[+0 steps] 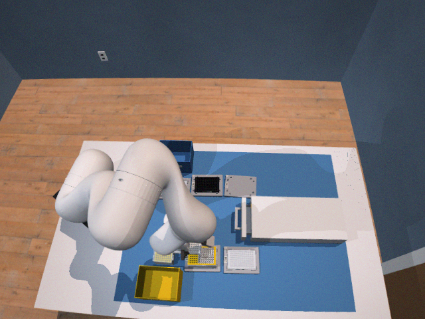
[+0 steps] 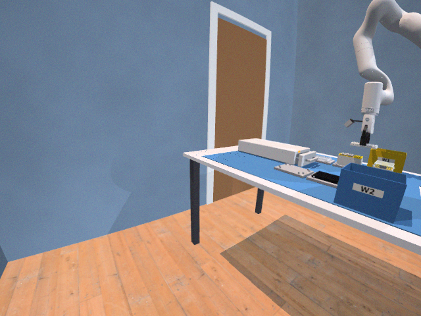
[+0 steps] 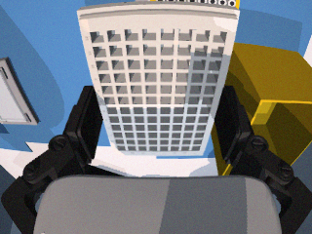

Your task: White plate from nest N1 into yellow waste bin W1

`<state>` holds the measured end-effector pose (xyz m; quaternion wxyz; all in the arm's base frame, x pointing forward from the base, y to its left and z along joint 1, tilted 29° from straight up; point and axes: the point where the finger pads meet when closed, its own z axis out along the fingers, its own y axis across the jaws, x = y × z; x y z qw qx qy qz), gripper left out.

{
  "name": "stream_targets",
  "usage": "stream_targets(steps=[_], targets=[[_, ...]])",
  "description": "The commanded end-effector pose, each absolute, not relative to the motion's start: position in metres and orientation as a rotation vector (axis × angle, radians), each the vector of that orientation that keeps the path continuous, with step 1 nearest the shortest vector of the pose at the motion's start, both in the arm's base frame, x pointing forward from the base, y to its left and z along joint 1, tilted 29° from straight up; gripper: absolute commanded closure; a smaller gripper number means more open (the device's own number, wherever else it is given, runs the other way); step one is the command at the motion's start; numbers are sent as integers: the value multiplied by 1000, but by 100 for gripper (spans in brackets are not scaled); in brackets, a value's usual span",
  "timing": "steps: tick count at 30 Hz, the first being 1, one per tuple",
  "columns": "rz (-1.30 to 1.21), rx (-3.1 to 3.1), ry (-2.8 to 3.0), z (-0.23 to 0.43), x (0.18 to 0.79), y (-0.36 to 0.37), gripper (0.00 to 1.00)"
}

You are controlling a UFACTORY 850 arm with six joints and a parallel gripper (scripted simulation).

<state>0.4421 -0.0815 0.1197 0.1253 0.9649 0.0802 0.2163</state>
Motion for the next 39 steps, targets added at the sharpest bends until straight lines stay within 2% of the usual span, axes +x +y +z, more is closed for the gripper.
stream_targets(steps=[1, 39], targets=[[636, 2813, 235, 120, 439, -90, 100], [636, 2812, 235, 120, 400, -172, 100]])
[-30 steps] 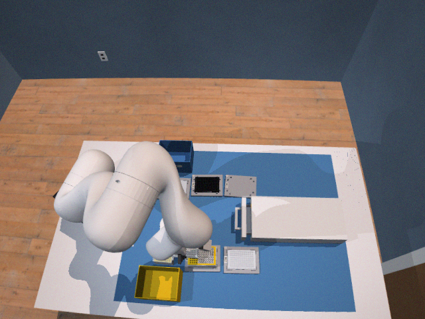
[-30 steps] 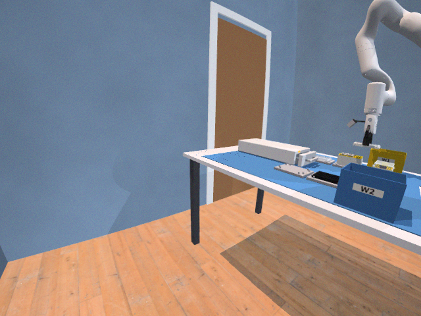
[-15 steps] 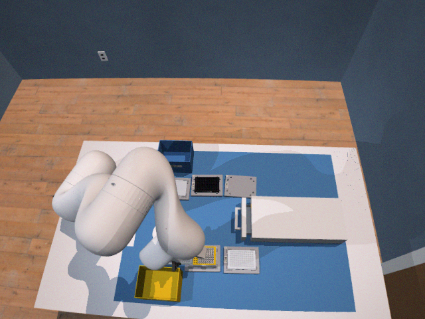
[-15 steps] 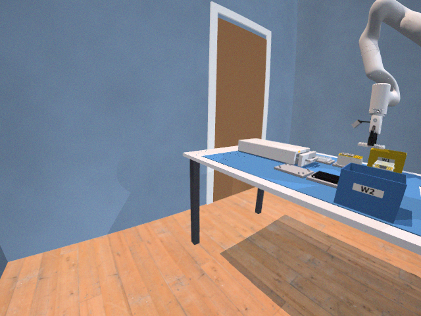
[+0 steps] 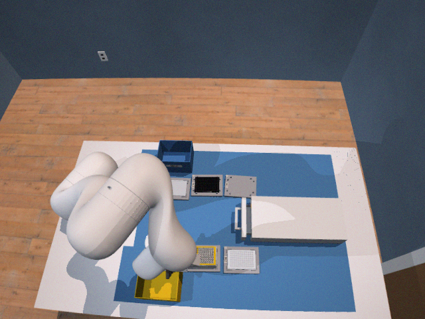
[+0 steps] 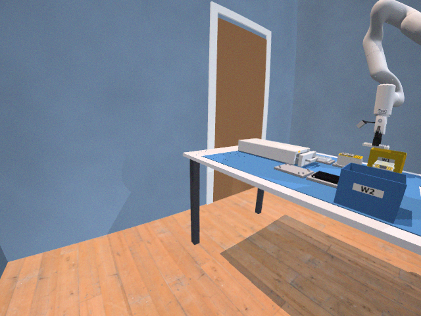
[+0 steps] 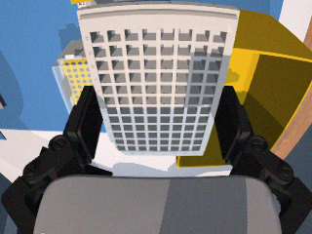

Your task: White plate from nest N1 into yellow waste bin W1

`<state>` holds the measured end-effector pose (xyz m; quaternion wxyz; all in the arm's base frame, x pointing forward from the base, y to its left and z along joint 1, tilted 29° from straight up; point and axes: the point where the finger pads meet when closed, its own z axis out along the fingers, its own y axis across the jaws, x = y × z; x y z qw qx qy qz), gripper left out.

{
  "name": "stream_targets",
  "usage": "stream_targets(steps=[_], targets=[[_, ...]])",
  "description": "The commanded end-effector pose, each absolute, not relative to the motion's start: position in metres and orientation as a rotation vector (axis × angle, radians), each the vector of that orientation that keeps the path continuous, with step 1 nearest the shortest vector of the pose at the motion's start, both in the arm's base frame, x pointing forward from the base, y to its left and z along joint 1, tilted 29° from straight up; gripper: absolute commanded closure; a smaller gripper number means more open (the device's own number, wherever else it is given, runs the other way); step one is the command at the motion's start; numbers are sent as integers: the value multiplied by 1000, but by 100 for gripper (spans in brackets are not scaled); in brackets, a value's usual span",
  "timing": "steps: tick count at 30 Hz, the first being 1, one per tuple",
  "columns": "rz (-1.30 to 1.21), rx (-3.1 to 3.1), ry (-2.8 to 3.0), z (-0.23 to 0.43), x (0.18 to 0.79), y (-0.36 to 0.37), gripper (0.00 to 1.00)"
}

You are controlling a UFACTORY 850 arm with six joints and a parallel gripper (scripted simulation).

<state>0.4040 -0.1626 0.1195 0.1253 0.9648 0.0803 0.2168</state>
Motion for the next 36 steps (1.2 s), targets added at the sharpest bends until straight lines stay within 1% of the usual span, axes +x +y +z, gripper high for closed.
stream_targets(steps=[1, 36], targets=[[636, 2812, 235, 120, 399, -174, 100], [636, 2812, 235, 120, 364, -249, 100]])
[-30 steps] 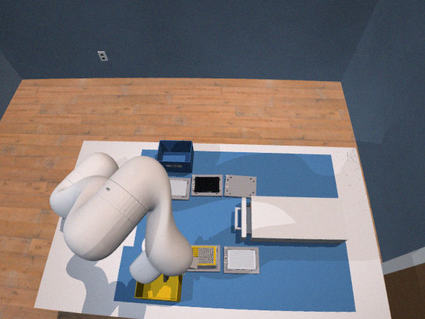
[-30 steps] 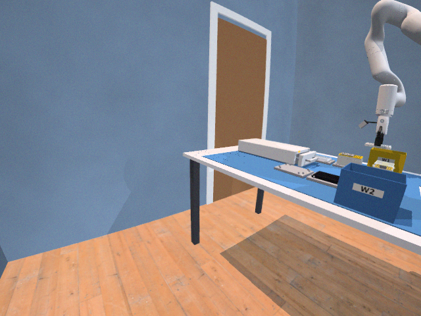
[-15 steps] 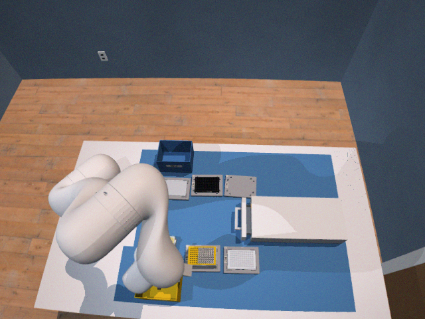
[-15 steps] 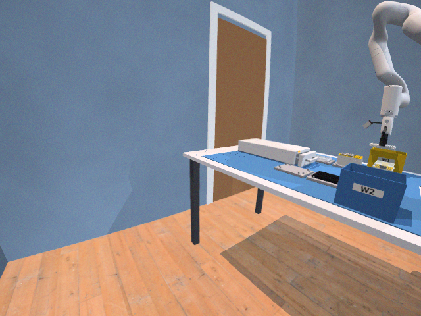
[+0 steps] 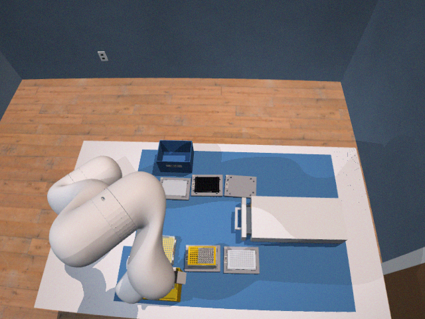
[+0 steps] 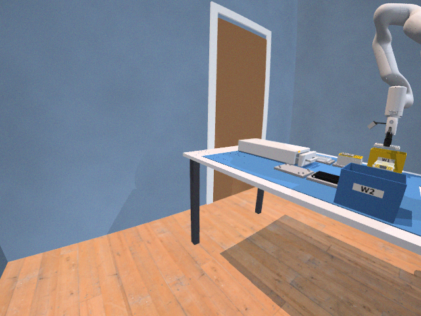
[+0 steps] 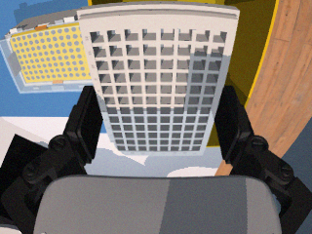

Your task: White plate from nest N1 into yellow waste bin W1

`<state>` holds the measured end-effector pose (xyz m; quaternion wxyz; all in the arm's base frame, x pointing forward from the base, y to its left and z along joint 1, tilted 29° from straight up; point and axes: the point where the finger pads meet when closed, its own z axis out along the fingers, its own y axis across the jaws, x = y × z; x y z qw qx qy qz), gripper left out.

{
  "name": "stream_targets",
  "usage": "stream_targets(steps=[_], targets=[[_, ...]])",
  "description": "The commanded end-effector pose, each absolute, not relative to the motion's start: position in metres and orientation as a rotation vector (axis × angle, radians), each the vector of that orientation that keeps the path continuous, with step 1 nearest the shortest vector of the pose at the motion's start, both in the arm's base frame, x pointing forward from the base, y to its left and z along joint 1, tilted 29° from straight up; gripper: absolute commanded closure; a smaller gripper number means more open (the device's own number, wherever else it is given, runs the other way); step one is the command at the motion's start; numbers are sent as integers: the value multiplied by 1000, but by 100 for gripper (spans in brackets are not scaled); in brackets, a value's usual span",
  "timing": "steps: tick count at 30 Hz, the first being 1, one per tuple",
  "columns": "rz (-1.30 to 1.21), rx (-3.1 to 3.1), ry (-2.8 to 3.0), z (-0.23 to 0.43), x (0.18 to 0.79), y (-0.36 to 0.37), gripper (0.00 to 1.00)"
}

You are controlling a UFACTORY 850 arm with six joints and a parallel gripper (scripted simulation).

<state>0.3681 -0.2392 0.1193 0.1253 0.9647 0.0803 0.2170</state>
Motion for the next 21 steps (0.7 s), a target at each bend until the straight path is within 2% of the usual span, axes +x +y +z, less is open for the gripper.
stream_targets(steps=[1, 21], targets=[[636, 2812, 235, 120, 363, -251, 100], [636, 2812, 235, 120, 359, -261, 100]])
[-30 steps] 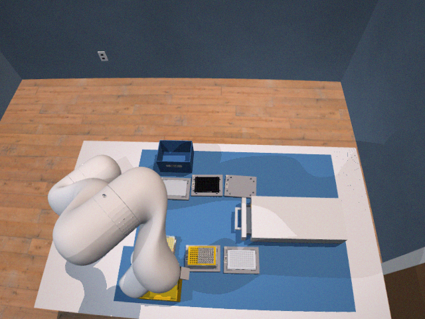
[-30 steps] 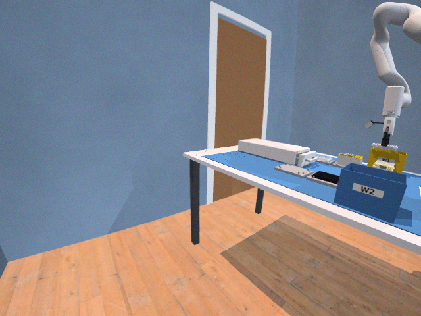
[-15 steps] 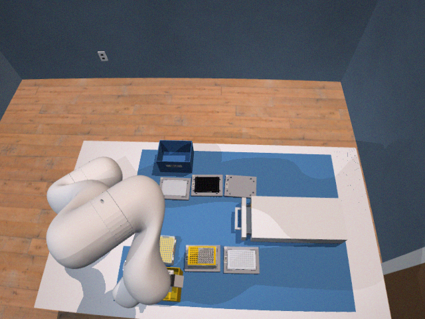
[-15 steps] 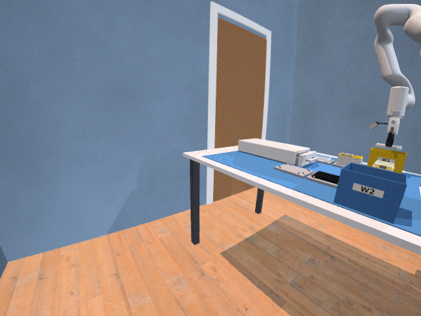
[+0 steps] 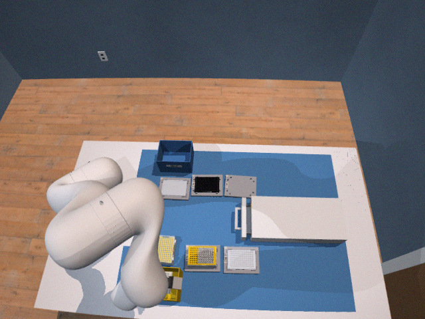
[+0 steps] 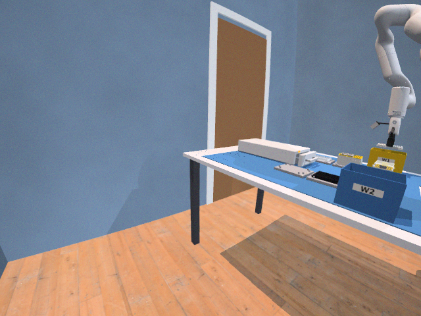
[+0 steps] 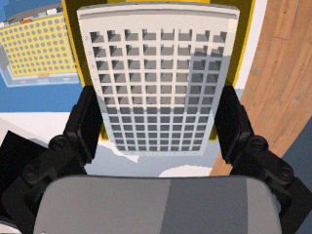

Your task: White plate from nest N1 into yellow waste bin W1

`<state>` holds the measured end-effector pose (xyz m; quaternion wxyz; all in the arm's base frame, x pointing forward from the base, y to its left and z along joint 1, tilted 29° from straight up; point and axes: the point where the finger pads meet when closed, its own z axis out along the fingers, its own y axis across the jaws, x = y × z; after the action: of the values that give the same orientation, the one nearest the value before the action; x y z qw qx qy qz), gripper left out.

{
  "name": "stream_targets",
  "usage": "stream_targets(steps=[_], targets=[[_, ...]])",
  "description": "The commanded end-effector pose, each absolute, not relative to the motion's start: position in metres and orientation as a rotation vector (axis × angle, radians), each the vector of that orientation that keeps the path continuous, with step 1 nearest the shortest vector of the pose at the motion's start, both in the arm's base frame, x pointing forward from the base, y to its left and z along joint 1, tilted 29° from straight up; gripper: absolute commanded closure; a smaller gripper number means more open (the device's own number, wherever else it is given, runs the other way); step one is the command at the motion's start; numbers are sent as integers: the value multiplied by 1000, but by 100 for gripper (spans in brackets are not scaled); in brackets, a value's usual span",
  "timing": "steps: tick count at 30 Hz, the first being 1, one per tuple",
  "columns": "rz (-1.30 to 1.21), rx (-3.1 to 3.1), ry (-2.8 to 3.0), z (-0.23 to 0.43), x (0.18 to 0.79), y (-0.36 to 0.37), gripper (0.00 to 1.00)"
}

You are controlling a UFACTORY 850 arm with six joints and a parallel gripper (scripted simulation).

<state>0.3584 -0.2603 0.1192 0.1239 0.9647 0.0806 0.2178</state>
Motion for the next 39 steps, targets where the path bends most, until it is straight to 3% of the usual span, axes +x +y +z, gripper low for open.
stream_targets(steps=[1, 7, 8, 39], targets=[[636, 2812, 235, 120, 359, -261, 100], [636, 2812, 235, 120, 359, -261, 100], [636, 2812, 235, 120, 359, -261, 0], [636, 2812, 235, 123, 361, -236, 0]])
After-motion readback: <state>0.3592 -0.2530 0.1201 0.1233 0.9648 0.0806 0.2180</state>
